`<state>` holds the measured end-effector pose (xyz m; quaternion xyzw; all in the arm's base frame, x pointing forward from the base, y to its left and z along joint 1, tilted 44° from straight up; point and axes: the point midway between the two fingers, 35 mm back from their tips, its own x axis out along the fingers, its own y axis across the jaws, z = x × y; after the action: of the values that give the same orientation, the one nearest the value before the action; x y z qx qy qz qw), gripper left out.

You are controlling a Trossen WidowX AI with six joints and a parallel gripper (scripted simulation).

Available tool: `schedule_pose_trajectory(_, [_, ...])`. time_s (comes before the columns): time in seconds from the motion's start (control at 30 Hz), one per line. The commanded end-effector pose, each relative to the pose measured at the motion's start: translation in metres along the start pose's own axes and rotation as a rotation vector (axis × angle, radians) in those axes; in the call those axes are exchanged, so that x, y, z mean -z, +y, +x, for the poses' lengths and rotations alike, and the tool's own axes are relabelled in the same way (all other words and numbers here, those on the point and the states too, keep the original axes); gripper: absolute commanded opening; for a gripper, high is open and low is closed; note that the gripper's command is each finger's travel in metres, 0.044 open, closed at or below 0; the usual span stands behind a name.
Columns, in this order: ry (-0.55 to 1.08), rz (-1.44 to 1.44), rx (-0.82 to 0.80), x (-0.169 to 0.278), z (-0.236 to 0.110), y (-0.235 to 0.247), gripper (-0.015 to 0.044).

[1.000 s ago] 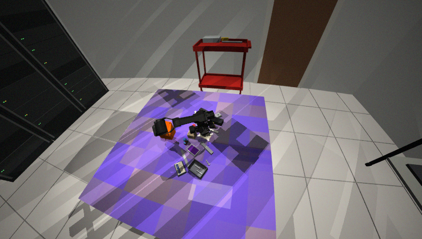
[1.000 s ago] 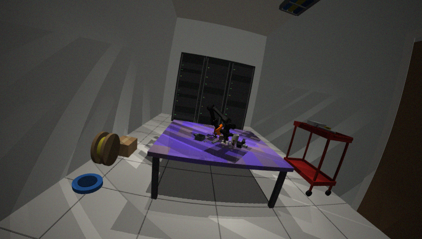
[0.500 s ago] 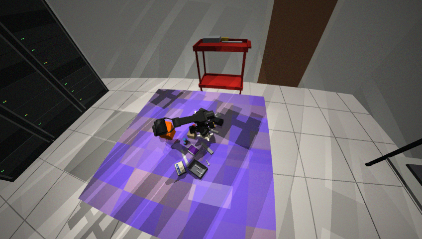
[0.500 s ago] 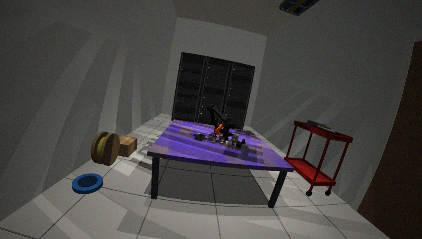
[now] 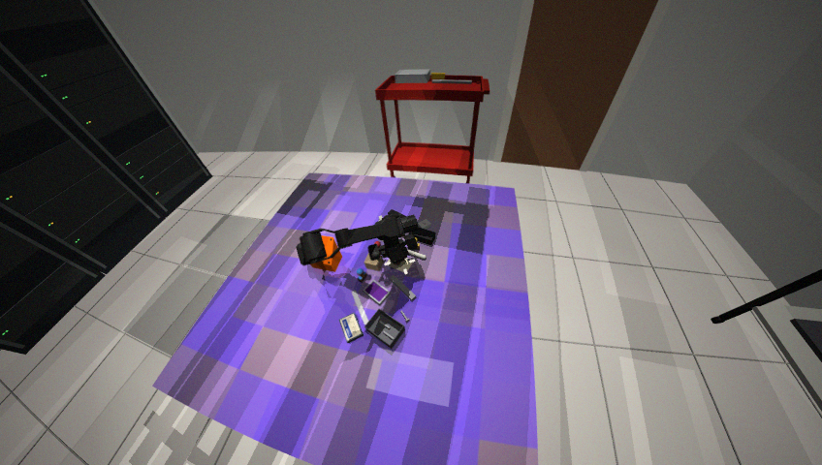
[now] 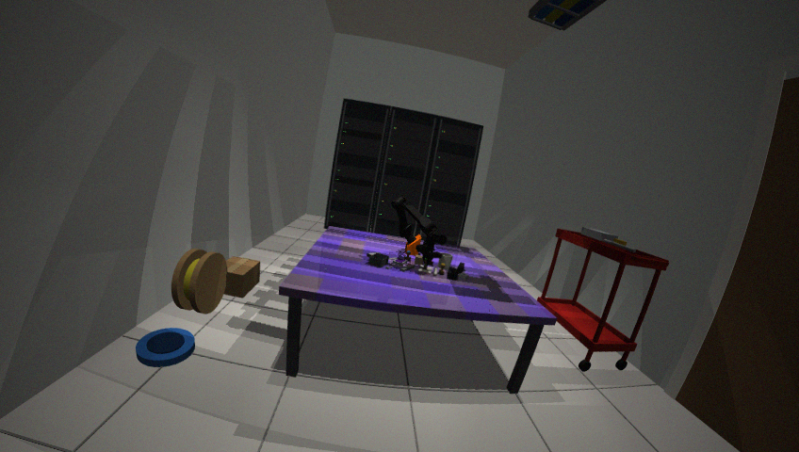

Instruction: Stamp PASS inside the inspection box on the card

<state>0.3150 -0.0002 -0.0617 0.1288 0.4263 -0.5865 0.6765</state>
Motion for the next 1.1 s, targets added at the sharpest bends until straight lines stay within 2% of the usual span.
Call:
schedule_pose_trajectory(0.0, [-0.005,0.0,0.001,-0.0011,0.0024,0.0004,0.0])
schedule_pose_trajectory(1.07, [-0.005,0.0,0.001,-0.001,-0.0072,0.0005,0.0])
